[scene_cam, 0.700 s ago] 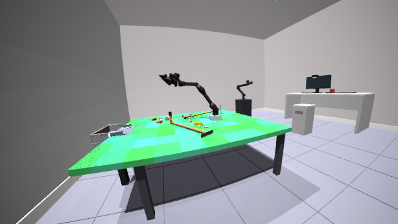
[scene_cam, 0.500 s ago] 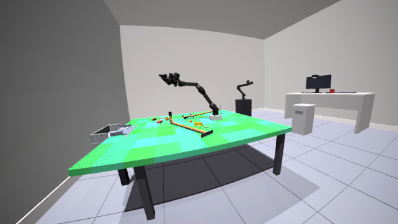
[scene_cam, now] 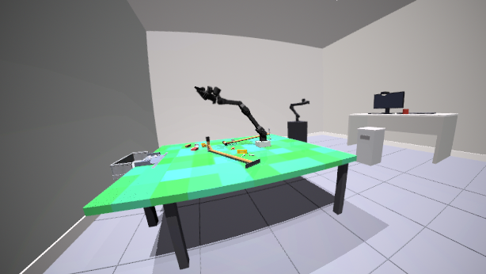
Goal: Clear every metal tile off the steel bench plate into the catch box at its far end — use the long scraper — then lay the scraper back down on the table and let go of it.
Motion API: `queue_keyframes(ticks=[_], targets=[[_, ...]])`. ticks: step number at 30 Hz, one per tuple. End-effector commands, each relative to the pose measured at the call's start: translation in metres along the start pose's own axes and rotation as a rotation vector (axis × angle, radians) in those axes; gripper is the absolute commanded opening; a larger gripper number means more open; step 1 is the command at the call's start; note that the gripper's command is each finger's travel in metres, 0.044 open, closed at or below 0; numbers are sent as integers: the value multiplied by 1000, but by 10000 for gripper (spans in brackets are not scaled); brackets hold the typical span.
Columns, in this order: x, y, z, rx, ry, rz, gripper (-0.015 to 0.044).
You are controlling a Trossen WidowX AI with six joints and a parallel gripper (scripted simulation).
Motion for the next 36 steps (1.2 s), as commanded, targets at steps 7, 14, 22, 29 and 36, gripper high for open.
queue_keyframes(ticks=[7,14,22,29,36], targets=[[-8,44,-46,-145,44,-74,440],[-6,76,-77,-240,92,-136,440],[4,111,-112,-336,153,-211,440],[19,139,-141,-407,212,-279,440],[41,166,-168,-467,274,-349,440]])
Point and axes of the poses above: the point midway between the two fingers, 35 mm back from their tips, its own x axis back along the fingers, its own y axis across the jaws, z = x × y, the point moved 3 cm from there along x, back along the fingers, and after that the axes turned 5 degrees about x, right-handed, at the moved point
